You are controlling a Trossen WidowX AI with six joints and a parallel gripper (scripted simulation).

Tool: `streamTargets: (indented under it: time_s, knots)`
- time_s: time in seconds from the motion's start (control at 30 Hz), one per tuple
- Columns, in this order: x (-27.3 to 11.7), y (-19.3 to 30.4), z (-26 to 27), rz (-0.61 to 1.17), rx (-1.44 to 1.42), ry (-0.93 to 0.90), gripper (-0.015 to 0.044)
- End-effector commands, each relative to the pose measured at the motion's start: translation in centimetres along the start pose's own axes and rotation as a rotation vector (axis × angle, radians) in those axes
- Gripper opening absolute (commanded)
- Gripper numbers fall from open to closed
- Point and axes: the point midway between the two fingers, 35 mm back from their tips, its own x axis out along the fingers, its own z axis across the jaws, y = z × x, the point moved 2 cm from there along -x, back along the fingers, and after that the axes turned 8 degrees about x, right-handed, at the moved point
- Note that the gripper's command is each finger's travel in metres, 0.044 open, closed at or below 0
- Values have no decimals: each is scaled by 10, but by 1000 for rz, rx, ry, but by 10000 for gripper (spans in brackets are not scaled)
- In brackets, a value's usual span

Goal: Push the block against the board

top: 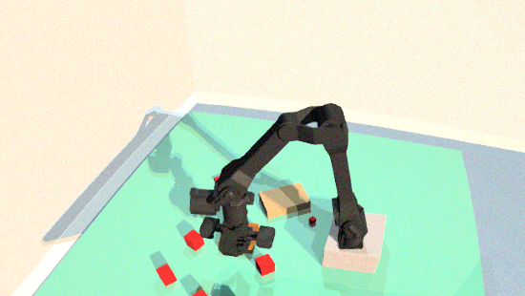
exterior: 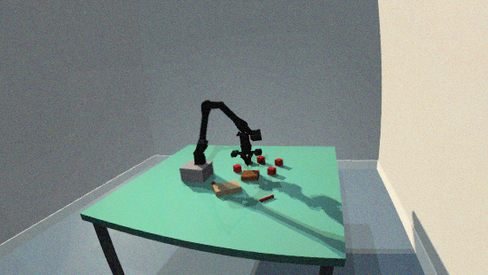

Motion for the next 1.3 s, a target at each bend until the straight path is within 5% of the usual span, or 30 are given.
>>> streamTargets:
  time_s: [0.0,1.27]
  knots:
    - [38,4,10,15,-5,-37,0]
    - [37,30,3,17,-5,-37,0]
